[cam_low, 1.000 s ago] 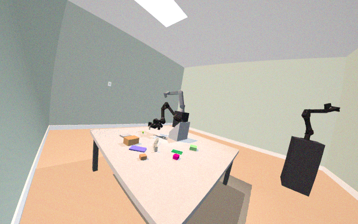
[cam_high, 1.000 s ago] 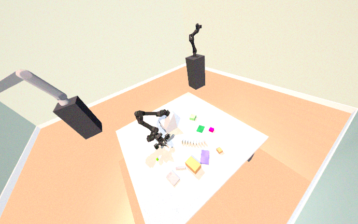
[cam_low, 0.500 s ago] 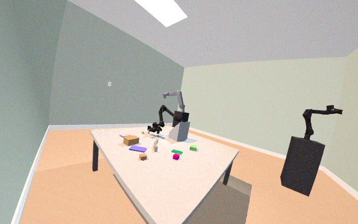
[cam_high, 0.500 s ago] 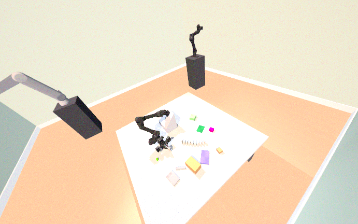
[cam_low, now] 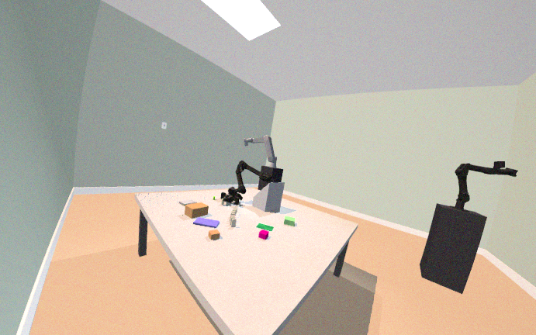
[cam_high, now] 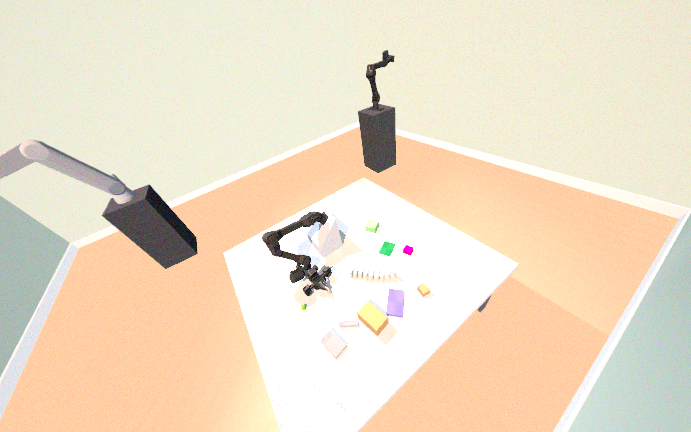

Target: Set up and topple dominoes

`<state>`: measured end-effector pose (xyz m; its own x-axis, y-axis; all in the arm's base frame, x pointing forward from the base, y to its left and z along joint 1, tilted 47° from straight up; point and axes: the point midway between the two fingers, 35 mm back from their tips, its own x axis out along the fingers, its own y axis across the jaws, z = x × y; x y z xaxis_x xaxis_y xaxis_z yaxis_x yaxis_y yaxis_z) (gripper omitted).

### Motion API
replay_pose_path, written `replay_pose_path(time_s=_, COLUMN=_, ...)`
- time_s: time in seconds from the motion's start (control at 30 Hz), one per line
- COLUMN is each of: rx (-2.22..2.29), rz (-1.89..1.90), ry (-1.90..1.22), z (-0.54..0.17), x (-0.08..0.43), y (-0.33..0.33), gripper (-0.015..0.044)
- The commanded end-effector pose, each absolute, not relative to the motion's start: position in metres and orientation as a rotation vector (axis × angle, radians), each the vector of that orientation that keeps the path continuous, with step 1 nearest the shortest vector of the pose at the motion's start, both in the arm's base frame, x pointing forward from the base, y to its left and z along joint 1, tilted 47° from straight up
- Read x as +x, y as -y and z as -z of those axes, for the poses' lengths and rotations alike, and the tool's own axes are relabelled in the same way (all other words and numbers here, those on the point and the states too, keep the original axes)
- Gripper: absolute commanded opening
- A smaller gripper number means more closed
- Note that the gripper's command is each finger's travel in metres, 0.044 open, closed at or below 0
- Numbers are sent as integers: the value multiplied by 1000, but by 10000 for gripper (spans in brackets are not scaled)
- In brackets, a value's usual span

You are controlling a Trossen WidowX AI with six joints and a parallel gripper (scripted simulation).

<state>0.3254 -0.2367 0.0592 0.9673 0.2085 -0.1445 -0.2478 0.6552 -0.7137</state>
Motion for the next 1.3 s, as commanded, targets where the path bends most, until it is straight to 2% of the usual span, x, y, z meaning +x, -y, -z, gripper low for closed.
replay_pose_path(time_s=0.0, rx=-824, rz=-261, ry=-46, z=-59, x=326, y=238, gripper=20)
replay_pose_path(time_s=0.1, rx=-824, rz=-261, ry=-46, z=-59, x=326, y=238, gripper=20)
replay_pose_path(time_s=0.63, rx=-824, rz=-261, ry=-46, z=-60, x=326, y=237, gripper=440)
replay_pose_path(time_s=0.83, rx=-819, rz=-258, ry=-49, z=-92, x=323, y=203, gripper=440)
replay_pose_path(time_s=1.0, rx=-802, rz=-271, ry=-47, z=-92, x=326, y=196, gripper=440)
replay_pose_path(time_s=1.17, rx=-651, rz=-305, ry=-82, z=-94, x=357, y=174, gripper=440)
replay_pose_path(time_s=1.27, rx=-514, rz=-235, ry=-175, z=-93, x=370, y=185, gripper=440)
